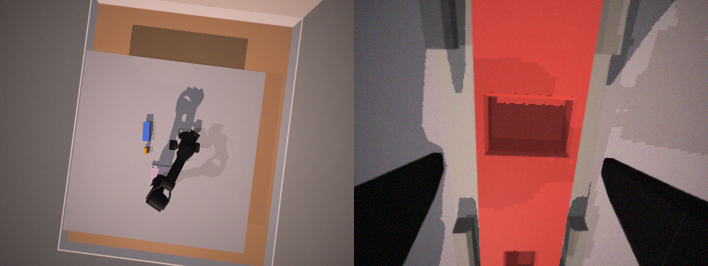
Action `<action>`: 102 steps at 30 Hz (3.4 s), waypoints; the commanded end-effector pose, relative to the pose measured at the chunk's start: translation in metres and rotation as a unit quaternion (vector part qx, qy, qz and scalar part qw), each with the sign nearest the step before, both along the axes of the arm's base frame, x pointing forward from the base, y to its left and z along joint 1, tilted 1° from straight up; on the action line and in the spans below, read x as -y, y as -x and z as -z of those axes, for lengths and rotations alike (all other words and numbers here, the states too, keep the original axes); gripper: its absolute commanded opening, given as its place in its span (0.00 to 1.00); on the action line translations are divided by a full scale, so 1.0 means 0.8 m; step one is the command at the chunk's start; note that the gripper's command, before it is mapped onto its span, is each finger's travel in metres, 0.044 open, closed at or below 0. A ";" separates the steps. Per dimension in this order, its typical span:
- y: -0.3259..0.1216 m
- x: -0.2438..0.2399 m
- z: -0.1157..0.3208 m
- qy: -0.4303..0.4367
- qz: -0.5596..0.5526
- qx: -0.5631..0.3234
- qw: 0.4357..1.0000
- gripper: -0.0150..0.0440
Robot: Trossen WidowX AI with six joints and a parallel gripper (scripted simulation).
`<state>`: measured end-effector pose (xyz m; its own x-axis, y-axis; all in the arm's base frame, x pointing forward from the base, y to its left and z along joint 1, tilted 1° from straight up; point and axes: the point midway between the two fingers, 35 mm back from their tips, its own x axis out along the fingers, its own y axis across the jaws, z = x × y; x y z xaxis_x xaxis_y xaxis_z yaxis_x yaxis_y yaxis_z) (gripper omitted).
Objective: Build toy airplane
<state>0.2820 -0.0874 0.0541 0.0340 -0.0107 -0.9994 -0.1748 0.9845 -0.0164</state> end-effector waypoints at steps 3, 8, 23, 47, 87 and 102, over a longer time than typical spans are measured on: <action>0.000 0.000 0.000 0.000 0.000 0.000 1.000 1.00; -0.004 0.002 -0.047 0.000 0.000 0.001 1.000 1.00; -0.001 0.002 -0.136 0.001 -0.030 0.002 1.000 1.00; -0.018 -0.342 -0.118 -0.012 -0.031 0.003 0.999 1.00; -0.023 -0.344 0.000 -0.012 -0.031 0.003 0.999 1.00; -0.023 -0.344 0.009 -0.012 -0.031 0.003 0.999 0.60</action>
<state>0.3002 0.1876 0.0474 0.0386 0.0156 -0.9991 -0.2372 0.9714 0.0060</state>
